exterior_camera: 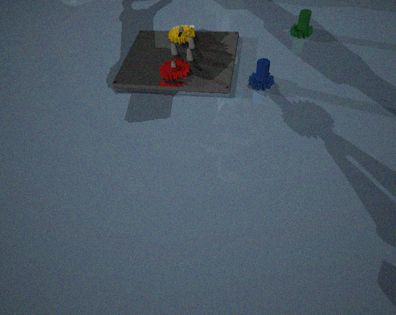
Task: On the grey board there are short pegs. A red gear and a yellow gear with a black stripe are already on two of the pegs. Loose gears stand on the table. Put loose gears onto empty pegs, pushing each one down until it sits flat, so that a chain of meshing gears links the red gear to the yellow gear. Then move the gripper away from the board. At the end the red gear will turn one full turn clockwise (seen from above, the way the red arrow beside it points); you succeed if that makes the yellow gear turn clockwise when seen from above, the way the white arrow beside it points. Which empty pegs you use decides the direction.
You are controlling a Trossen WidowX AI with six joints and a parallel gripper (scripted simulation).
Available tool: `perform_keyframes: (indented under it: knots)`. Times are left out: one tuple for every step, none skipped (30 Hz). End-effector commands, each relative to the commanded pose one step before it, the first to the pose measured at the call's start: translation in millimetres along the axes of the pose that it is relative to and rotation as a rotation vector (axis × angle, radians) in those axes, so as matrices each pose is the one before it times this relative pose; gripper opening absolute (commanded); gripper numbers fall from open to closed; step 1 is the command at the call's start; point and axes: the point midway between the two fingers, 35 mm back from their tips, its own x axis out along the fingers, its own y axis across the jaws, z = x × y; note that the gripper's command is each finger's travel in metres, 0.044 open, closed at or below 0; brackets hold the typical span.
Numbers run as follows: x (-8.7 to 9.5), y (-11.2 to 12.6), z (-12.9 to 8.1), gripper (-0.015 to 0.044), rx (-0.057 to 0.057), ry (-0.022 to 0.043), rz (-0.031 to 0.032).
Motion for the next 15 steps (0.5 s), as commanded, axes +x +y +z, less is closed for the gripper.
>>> perform_keyframes:
  knots:
    - [5.04, -5.73, -5.96, 0.0000, 0.0095, 0.01066, 0.00430]
    - [0.78, -1.40, -1.09, 0.0000, -0.0008, -0.00012, -0.00026]
    - [0.99, -1.77, -1.41, 0.0000, -0.0010, -0.00015, -0.00034]
    - [1.00, -1.77, -1.44, 0.0000, -0.0010, -0.00015, -0.00034]
    - [1.01, -1.76, -1.46, 0.0000, -0.0010, -0.00014, -0.00035]
    - [1.01, -1.74, -1.49, 0.0000, -0.0010, -0.00014, -0.00035]
    - [1.01, -1.73, -1.51, 0.0000, -0.0010, -0.00013, -0.00035]
    - [1.02, -1.72, -1.53, 0.0000, -0.0010, -0.00013, -0.00035]
    - [1.02, -1.70, -1.56, 0.0000, -0.0010, -0.00012, -0.00036]
    - [1.02, -1.69, -1.58, 0.0000, -0.0010, -0.00011, -0.00036]
    - [1.02, -1.67, -1.60, 0.0000, -0.0010, -0.00011, -0.00036]
    - [1.03, -1.66, -1.62, 0.0000, -0.0010, -0.00010, -0.00036]
    - [1.03, -1.64, -1.64, 0.0000, -0.0010, -0.00010, -0.00037]
    - [1.03, -1.63, -1.67, 0.0000, -0.0010, -0.00009, -0.00037]
    - [1.04, -1.61, -1.69, 0.0000, -0.0010, -0.00009, -0.00037]
